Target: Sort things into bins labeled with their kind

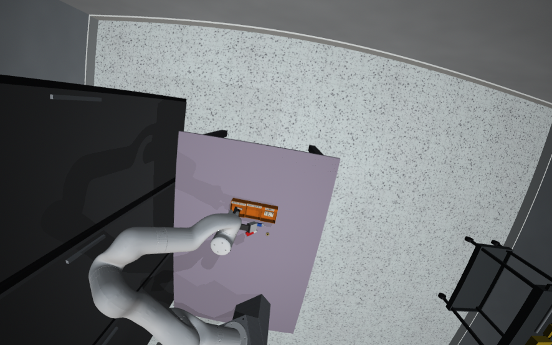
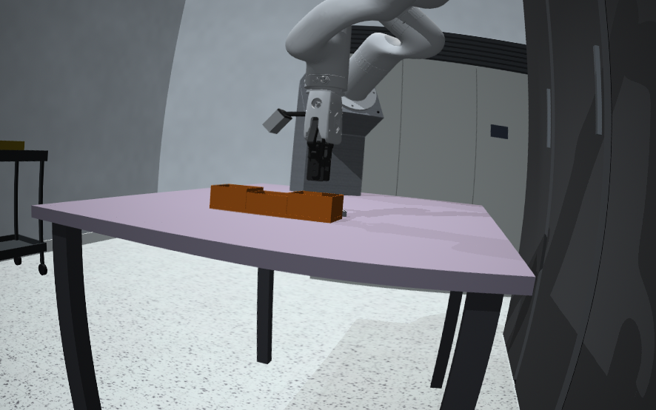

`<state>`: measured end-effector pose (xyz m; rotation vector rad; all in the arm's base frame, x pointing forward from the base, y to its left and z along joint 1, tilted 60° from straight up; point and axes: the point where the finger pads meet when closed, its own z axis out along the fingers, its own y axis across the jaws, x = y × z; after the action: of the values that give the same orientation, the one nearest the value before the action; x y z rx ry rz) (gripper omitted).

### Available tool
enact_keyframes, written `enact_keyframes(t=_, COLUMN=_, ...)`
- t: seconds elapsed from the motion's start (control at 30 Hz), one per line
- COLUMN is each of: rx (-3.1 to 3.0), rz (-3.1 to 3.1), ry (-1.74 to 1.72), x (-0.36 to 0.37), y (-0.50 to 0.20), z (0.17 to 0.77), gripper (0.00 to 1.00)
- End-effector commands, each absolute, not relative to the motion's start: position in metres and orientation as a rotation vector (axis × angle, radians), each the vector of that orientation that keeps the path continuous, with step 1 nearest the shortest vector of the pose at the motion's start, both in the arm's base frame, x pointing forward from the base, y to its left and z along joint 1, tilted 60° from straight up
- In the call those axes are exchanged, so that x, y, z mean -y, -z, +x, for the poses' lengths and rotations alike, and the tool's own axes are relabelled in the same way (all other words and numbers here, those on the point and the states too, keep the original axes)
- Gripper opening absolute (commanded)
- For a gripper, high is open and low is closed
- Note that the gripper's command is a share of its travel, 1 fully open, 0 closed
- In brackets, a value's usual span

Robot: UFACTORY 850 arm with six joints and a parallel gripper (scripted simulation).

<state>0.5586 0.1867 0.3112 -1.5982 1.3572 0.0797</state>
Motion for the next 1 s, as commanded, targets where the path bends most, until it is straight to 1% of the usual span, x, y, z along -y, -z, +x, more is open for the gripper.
enact_keyframes(t=0.0, rx=-1.482, rz=-1.490, ry=-0.174, x=-0.170, y=-0.286, z=0.555, gripper=0.30)
enact_keyframes(t=0.27, rx=-1.653, rz=-1.316, ry=-0.308, x=-0.136, y=-0.229, z=0.546, gripper=0.30)
enact_keyframes(t=0.33, rx=-1.653, rz=-1.316, ry=-0.308, x=-0.136, y=-0.229, z=0.546, gripper=0.30)
enact_keyframes(t=0.83, rx=-1.957, rz=-0.903, ry=-0.587, x=-0.069, y=-0.121, z=0.530, gripper=0.30)
enact_keyframes(t=0.97, rx=-2.013, rz=-0.804, ry=-0.653, x=-0.067, y=-0.119, z=0.530, gripper=0.30)
